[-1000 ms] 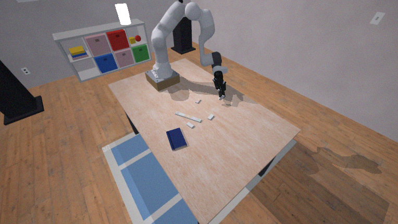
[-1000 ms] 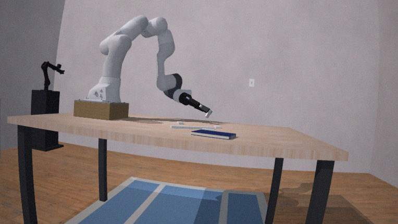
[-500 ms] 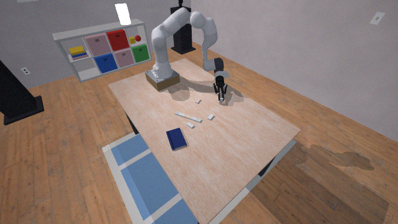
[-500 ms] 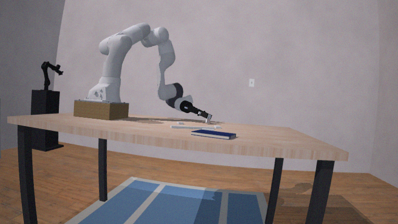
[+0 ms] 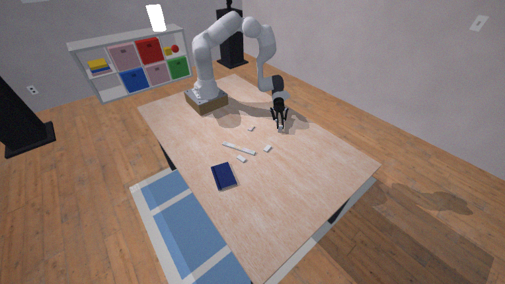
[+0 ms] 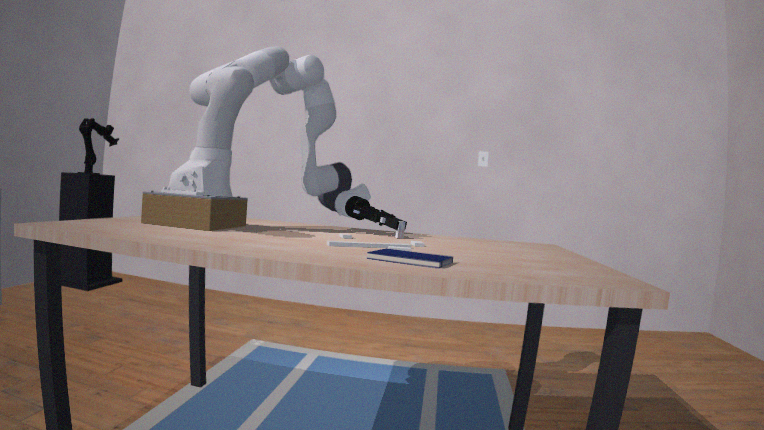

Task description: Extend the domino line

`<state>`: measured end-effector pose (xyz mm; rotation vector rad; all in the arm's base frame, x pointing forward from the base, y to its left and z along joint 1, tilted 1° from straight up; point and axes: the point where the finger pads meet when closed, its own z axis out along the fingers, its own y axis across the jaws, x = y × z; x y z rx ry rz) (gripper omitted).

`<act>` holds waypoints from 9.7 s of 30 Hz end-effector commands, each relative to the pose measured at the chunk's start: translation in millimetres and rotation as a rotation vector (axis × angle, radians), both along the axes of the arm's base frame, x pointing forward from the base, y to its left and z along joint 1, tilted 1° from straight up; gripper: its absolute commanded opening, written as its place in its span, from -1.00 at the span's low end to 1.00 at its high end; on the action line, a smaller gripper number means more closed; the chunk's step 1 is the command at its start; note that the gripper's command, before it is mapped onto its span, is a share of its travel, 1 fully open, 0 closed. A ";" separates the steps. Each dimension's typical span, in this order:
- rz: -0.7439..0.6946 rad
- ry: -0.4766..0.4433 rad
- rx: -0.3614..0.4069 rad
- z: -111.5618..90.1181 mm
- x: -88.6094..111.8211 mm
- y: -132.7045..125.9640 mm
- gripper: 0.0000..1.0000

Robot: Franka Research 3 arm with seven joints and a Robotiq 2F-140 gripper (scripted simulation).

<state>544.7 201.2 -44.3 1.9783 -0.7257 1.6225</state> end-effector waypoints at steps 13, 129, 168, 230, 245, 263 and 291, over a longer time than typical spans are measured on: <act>-0.010 -0.028 0.027 0.7 -0.1 -0.7 -0.56; 0.378 0.517 0.036 102.6 13.0 -5.1 -0.34; 0.846 1.065 0.125 109.3 30.1 -5.1 -0.34; 1.164 1.639 -0.002 110.0 34.4 -9.5 -0.34; 0.827 1.460 0.308 100.2 38.8 -6.9 -0.34; 0.388 1.283 0.708 80.4 27.2 -27.2 -0.34; -0.060 0.993 0.979 80.4 27.2 -27.2 -0.34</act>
